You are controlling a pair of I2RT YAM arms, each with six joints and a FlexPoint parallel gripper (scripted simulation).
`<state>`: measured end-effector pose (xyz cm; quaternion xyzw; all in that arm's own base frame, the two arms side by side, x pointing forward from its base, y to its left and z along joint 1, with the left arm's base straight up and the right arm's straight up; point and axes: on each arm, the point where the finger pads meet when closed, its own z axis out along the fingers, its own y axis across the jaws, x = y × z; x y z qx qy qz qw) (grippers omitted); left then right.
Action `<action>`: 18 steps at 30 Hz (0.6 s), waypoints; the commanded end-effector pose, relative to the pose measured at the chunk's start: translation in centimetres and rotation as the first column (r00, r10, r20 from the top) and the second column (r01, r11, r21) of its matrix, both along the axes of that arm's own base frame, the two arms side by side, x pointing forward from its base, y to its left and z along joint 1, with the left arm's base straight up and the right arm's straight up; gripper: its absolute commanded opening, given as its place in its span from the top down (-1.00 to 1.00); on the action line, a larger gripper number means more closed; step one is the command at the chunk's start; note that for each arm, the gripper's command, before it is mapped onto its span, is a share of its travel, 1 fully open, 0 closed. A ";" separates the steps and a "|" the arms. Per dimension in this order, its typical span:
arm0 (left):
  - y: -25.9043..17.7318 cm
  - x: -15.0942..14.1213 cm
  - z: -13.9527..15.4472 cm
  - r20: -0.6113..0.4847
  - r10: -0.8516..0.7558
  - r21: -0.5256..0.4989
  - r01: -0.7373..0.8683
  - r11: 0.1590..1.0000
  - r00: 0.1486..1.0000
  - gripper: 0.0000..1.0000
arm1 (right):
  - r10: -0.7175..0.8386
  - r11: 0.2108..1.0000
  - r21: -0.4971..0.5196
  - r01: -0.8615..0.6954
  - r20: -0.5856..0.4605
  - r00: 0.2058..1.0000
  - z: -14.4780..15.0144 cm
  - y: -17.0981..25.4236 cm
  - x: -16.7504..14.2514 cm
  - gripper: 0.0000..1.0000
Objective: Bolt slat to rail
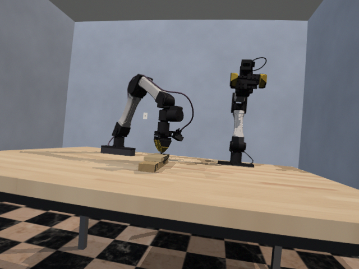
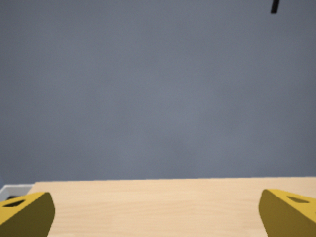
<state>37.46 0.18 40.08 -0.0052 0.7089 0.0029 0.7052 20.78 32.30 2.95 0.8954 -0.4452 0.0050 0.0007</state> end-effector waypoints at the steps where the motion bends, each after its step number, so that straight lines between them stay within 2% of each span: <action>1: -0.1 -0.2 0.8 0.020 -0.002 0.002 0.002 1.000 1.000 -1.00 | 0.000 1.000 0.012 0.000 -0.005 1.000 -0.5 0.2 0.0 0.28; 18: -0.1 -0.2 0.8 0.020 -0.002 0.002 0.002 1.000 1.000 -1.00 | 0.000 1.000 0.011 0.000 -0.005 1.000 -0.9 0.2 0.0 0.28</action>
